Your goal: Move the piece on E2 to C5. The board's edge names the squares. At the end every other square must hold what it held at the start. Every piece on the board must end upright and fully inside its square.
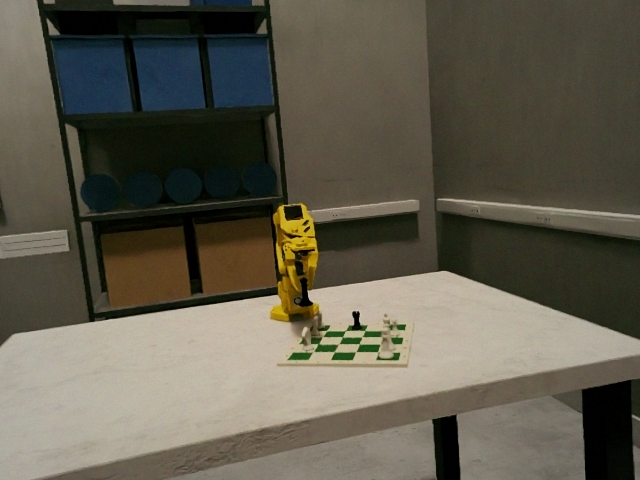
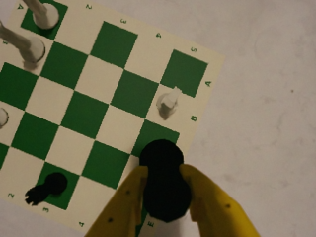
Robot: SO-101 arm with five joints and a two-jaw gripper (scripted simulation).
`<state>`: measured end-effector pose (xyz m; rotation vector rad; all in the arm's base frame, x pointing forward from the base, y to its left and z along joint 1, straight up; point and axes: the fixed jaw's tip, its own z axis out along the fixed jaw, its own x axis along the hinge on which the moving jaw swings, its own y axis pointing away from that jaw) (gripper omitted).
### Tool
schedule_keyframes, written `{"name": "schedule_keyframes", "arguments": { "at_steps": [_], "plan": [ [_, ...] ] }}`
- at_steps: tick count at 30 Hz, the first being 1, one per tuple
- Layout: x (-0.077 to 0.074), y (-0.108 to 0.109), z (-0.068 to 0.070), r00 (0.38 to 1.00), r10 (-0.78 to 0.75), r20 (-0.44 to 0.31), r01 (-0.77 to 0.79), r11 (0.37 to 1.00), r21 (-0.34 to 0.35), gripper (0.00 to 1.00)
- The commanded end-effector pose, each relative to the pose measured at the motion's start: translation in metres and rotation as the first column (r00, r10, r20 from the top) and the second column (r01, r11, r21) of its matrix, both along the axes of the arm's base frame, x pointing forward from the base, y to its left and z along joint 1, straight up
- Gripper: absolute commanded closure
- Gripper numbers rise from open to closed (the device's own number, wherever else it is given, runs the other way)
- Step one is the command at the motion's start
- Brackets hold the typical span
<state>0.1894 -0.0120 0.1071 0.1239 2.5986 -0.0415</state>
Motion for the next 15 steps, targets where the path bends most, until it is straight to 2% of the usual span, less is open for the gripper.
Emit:
{"name": "schedule_keyframes", "arguments": {
  "at_steps": [1, 15],
  "plan": [
    [0.0028, 0.0008, 0.0022, 1.000, 0.011, 0.003, -0.011, 1.000, -0.003, 1.00],
    [0.0018, 0.0040, 0.0017, 1.000, 0.028, 0.003, -0.028, 1.000, -0.003, 1.00]
  ]
}}
